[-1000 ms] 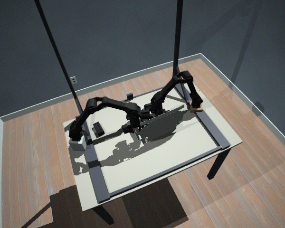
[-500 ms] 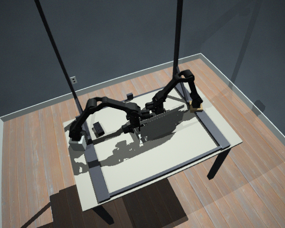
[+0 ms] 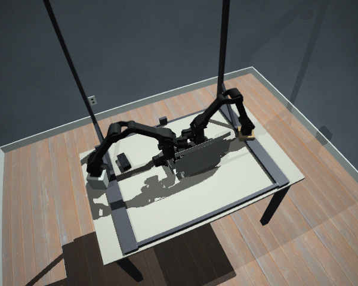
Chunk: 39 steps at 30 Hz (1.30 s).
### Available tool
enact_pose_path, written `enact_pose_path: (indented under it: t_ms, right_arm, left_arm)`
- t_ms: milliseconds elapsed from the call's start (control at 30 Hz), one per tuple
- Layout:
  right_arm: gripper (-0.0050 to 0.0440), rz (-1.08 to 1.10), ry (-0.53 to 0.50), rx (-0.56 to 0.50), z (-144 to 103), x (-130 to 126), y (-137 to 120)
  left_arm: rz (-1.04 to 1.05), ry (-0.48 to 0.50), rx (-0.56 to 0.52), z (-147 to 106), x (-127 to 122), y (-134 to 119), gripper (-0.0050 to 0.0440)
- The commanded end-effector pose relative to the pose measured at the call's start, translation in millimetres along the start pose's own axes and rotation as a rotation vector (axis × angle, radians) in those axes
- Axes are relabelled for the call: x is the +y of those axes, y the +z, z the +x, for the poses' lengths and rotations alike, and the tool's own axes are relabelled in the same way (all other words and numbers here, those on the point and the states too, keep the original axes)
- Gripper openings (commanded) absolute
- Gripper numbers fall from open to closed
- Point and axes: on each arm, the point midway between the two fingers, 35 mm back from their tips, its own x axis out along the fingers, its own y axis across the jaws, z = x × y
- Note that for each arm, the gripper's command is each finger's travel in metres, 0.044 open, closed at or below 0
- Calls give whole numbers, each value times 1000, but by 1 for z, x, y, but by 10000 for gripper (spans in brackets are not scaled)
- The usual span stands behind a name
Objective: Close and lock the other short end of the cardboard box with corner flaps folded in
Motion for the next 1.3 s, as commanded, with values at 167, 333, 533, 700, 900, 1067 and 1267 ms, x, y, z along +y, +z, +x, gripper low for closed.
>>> enact_pose_path:
  t_ms: [167,333,533,700,900,1067,1267]
  right_arm:
    - [195,4,-34,12,-13,-2,-1]
    - [195,4,-34,12,-13,-2,-1]
    - [195,4,-34,12,-13,-2,-1]
    - [195,4,-34,12,-11,-3,-1]
    - [195,4,-34,12,-4,-4,-2]
    - [195,4,-34,12,4,-4,-2]
    - [195,4,-34,12,13,-5,-2]
  left_arm:
    - [-11,-18,-1,17,1,5,103]
    - [-12,-17,0,17,1,5,103]
    - [-12,-17,0,17,1,5,103]
    - [-12,-17,0,17,1,5,103]
    - [-13,-17,0,17,1,5,103]
    - [-13,-17,0,17,1,5,103]
    - [-13,-17,0,17,1,5,103]
